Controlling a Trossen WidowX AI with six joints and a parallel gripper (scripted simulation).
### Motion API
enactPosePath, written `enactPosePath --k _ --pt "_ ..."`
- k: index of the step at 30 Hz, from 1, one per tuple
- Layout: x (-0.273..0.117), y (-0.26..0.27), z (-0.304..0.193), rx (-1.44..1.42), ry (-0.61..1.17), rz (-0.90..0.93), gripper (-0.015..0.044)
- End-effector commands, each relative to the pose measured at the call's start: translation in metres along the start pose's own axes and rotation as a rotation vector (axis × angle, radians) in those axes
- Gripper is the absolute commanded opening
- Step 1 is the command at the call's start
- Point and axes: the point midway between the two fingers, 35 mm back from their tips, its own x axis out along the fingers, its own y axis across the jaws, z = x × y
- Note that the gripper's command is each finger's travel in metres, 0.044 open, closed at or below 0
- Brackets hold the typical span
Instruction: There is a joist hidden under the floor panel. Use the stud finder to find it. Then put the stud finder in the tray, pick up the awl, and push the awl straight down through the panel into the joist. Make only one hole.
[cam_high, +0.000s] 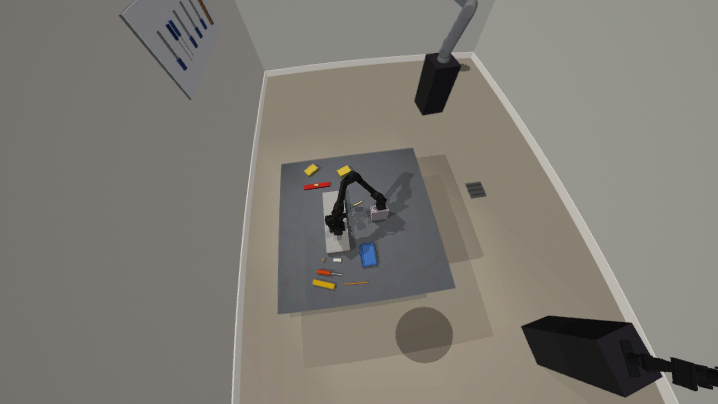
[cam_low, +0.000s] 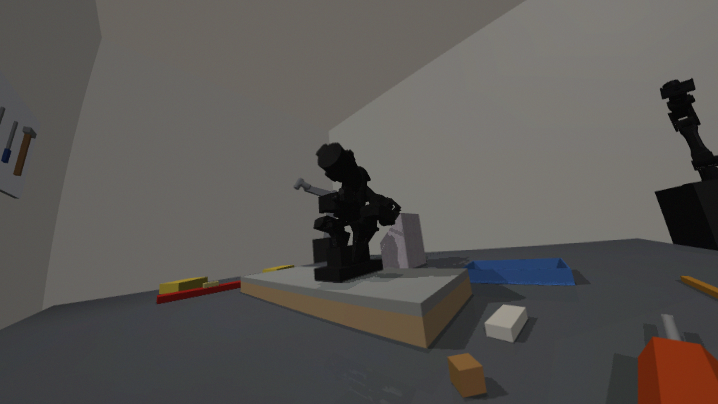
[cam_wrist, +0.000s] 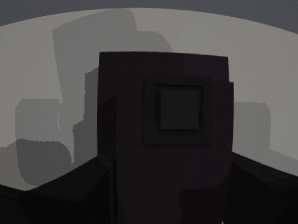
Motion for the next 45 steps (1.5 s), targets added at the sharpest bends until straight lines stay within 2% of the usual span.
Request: enactPosePath --k 1,45 --pt "0.0 -0.011 0.0 0.003 0.0 -0.006 0.0" --pt "0.0 -0.11 0.0 0.001 0.001 -0.01 0.0"
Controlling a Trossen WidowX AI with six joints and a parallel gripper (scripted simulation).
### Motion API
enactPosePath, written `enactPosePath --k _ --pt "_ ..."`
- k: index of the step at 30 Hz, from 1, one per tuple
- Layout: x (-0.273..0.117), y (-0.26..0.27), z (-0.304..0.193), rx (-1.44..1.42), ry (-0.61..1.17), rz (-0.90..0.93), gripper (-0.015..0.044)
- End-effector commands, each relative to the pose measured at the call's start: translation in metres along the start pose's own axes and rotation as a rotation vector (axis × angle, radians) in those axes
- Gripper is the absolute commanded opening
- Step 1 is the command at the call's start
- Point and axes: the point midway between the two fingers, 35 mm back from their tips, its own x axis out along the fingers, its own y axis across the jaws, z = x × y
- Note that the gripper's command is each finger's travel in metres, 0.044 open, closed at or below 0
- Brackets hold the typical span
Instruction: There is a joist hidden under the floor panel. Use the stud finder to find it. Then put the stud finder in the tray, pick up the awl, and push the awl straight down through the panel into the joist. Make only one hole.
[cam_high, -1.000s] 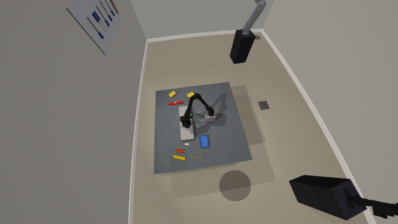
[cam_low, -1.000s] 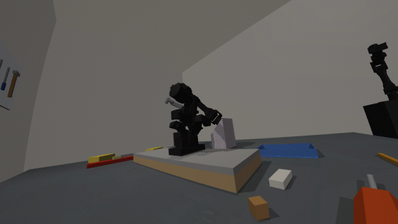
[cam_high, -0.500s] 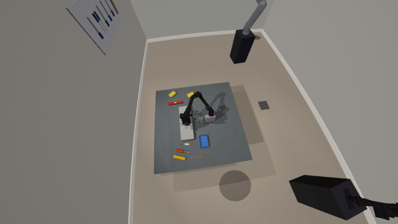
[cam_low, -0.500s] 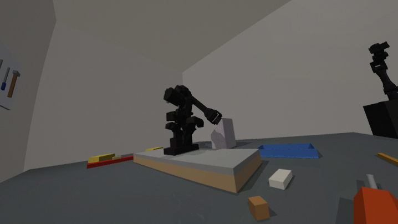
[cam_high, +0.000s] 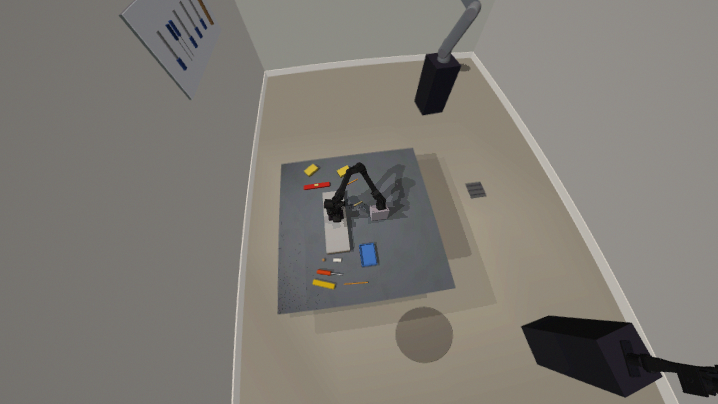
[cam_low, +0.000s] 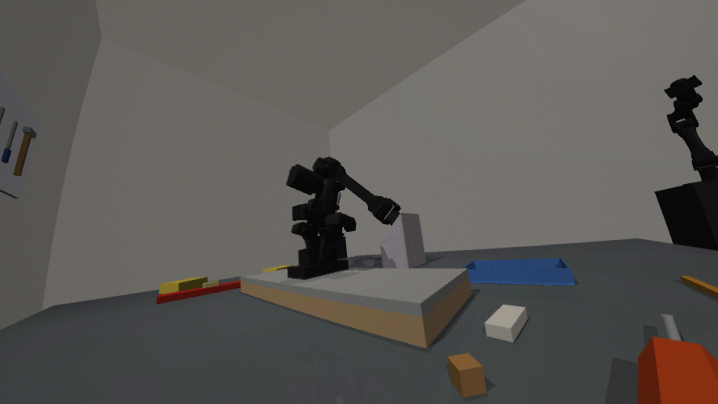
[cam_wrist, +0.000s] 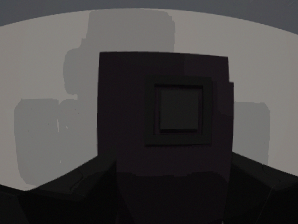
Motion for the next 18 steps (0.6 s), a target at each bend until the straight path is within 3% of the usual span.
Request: enactPosePath --k 1,18 --pt "0.0 -0.01 0.0 0.003 0.0 -0.003 0.0" --pt "0.0 -0.049 0.0 0.003 0.0 -0.005 0.0"
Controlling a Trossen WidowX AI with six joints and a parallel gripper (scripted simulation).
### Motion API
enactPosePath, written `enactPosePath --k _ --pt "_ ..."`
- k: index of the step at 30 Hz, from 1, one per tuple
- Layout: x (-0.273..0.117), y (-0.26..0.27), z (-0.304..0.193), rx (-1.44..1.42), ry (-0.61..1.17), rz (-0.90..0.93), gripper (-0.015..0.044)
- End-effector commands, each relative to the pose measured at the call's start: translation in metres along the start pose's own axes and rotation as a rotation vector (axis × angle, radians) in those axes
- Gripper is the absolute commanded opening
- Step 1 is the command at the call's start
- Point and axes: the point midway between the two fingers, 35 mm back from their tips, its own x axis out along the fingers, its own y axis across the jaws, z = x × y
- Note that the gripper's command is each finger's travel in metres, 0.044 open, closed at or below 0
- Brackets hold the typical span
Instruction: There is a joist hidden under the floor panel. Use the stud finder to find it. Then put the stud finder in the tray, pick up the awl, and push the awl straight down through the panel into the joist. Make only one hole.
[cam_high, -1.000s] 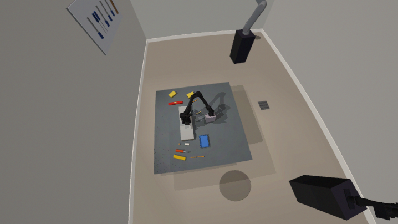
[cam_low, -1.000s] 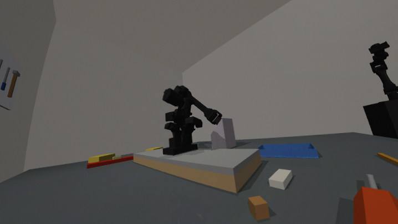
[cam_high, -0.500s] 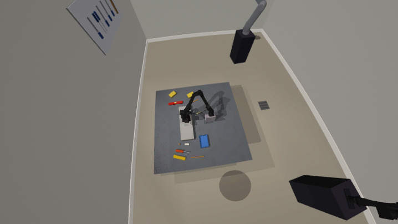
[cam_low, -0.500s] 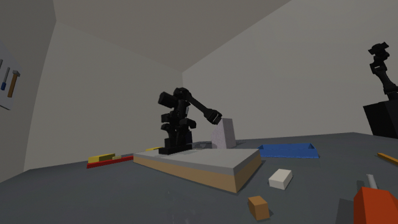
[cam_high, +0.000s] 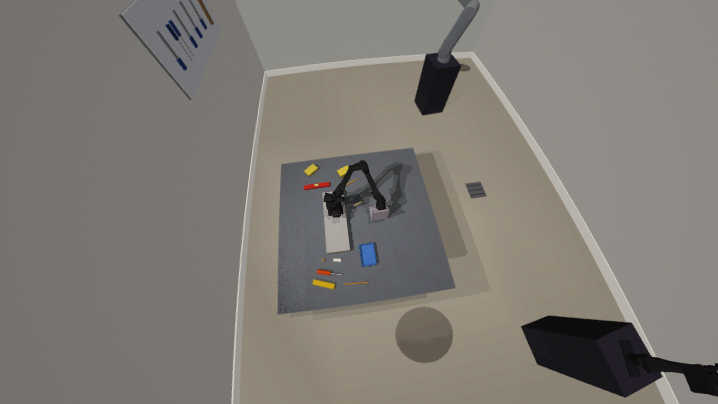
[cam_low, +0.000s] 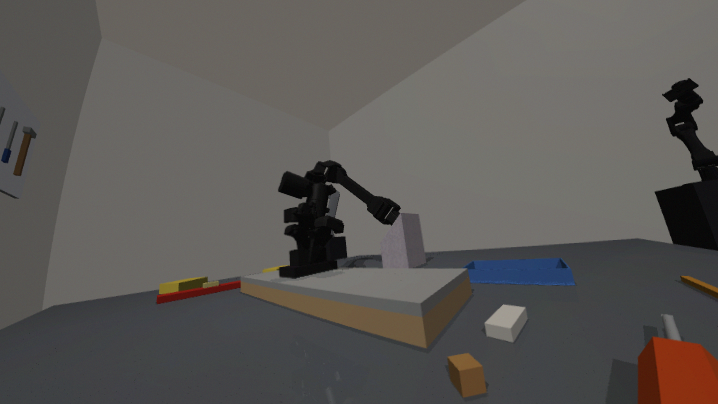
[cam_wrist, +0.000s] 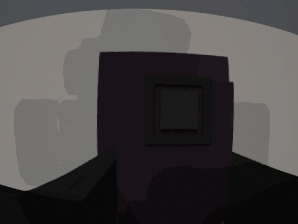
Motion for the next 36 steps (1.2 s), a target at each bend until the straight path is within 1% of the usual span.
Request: enactPosePath --k 1,36 --pt "0.0 -0.011 -0.001 0.003 0.002 -0.003 0.0" --pt "-0.001 -0.09 0.0 0.002 0.001 -0.007 0.0"
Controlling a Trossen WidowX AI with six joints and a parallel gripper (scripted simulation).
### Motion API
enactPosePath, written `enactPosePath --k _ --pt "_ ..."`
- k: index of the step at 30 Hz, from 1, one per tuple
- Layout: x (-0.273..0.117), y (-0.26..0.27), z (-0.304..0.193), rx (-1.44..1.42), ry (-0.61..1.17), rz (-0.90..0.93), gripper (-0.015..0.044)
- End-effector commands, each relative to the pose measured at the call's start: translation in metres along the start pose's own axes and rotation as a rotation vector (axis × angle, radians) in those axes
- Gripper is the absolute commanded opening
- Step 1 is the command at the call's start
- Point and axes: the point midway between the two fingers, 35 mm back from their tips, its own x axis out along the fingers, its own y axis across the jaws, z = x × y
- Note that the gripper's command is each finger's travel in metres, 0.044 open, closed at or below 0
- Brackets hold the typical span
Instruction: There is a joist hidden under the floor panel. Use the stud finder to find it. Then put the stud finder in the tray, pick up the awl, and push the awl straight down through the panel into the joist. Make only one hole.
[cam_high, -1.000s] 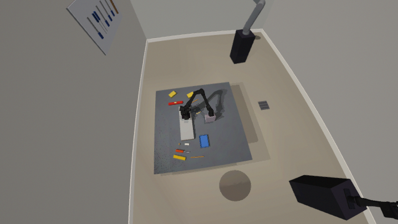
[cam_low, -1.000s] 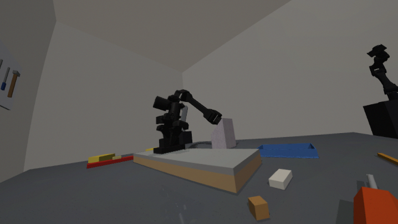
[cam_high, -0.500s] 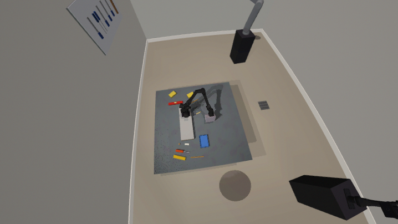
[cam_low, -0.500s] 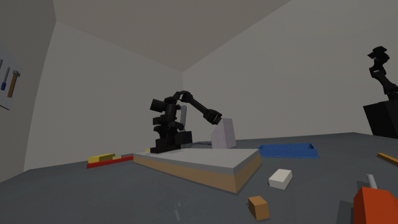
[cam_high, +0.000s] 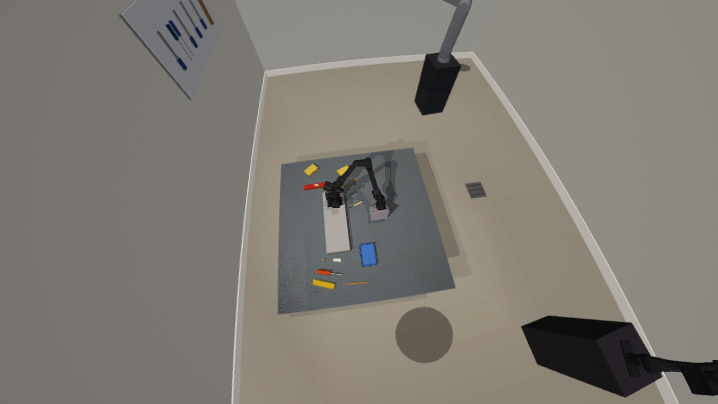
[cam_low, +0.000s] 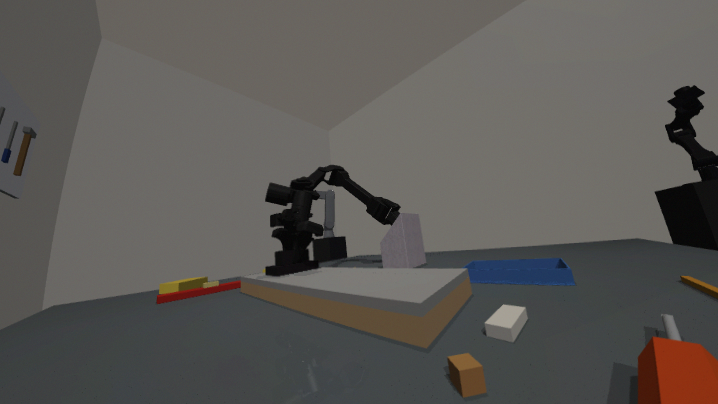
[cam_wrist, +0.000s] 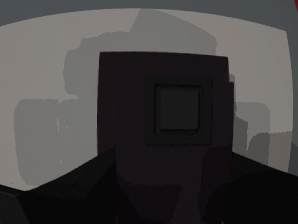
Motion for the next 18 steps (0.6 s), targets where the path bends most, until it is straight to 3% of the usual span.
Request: enactPosePath --k 1,18 --pt "0.0 -0.012 0.0 0.007 0.001 -0.005 0.0" --pt "-0.001 -0.048 -0.001 0.007 0.0 -0.006 0.0"
